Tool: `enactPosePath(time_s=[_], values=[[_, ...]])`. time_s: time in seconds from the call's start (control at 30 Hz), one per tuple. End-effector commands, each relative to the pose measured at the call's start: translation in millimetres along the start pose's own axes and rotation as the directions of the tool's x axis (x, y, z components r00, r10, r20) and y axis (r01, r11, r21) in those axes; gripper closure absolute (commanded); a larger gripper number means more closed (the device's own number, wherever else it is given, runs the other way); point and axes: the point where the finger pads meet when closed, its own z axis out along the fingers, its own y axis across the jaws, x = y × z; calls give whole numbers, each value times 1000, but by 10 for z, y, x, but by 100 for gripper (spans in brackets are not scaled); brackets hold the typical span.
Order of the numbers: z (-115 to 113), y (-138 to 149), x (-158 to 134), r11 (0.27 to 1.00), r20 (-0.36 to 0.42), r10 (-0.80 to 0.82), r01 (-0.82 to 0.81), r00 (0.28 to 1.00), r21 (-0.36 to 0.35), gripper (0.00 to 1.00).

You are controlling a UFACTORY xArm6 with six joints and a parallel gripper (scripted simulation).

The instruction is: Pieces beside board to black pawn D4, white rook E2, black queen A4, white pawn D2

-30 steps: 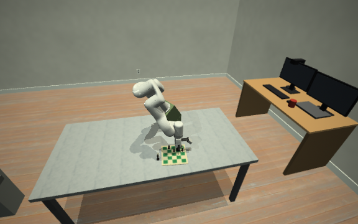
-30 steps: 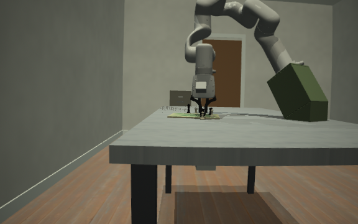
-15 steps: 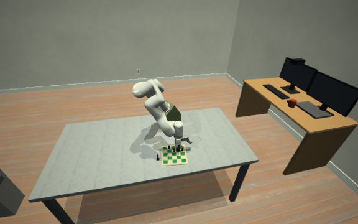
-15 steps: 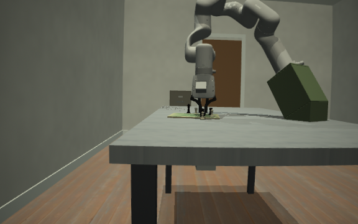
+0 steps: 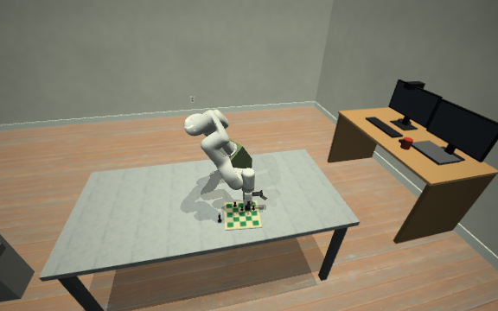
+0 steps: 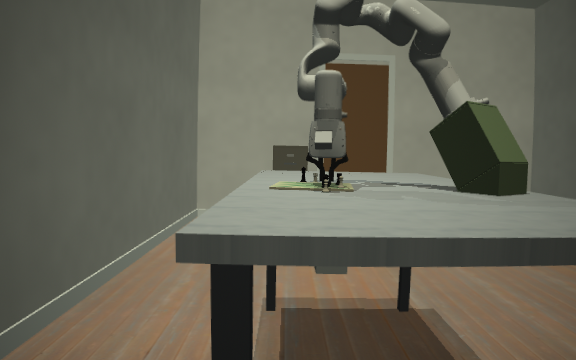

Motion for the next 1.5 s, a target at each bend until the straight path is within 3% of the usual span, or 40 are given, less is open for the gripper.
enactPosePath(time_s=[0.0, 0.03, 0.07, 0.13, 0.17, 0.23, 0.27, 0.4, 0.43, 0.5, 0.53, 1.03, 1.47], values=[[-7, 11, 4, 1000, -1, 0, 0, 1000, -2, 100], [-7, 11, 4, 1000, -1, 0, 0, 1000, -2, 100], [-7, 11, 4, 1000, -1, 0, 0, 1000, -2, 93], [-7, 11, 4, 1000, -1, 0, 0, 1000, -2, 93], [-7, 11, 4, 1000, -1, 0, 0, 1000, -2, 86], [-7, 11, 4, 1000, -1, 0, 0, 1000, -2, 86], [-7, 11, 4, 1000, -1, 0, 0, 1000, -2, 79], [-7, 11, 4, 1000, -1, 0, 0, 1000, -2, 79], [-7, 11, 4, 1000, -1, 0, 0, 1000, -2, 73], [-7, 11, 4, 1000, -1, 0, 0, 1000, -2, 73], [-7, 11, 4, 1000, -1, 0, 0, 1000, -2, 66], [-43, 11, 4, 1000, -1, 0, 0, 1000, -2, 66], [-582, 10, 4, 1000, -1, 0, 0, 1000, -2, 66]])
